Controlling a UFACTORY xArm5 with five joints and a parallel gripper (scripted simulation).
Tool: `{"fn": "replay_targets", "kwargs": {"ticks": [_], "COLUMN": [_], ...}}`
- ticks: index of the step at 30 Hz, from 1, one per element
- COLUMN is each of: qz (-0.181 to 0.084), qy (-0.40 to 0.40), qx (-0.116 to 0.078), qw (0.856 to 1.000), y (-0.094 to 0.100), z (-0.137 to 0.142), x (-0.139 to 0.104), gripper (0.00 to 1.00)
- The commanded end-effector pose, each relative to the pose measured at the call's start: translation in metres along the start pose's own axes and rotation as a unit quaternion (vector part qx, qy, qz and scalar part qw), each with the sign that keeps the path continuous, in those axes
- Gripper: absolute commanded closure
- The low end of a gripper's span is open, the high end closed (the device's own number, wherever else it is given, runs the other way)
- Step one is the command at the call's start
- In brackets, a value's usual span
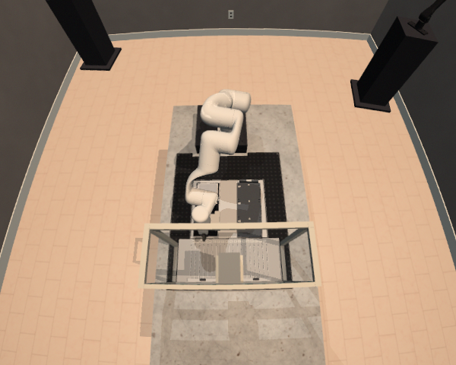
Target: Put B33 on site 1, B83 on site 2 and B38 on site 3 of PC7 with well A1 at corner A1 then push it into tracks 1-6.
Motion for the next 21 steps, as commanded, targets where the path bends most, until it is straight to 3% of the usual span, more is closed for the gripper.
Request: {"fn": "replay_targets", "kwargs": {"ticks": [1, 8, 21], "qz": [0.009, 0.009, 0.009], "qy": [0.000, 0.000, 0.000], "qx": [-0.005, -0.005, -0.005], "qw": [1.000, 1.000, 1.000], "y": [0.004, 0.004, 0.022], "z": [0.001, 0.001, 0.001], "x": [-0.002, -0.002, -0.002], "gripper": [1.00, 1.00, 1.00]}}
Point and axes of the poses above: the point where the finger pads meet when closed, its own y axis back along the fingers, its own z axis across the jaws, x = y × z, the point moved 7 cm from there along y, back along the fingers, and after that the axes turned 7 degrees about y, right-handed, at the moved point
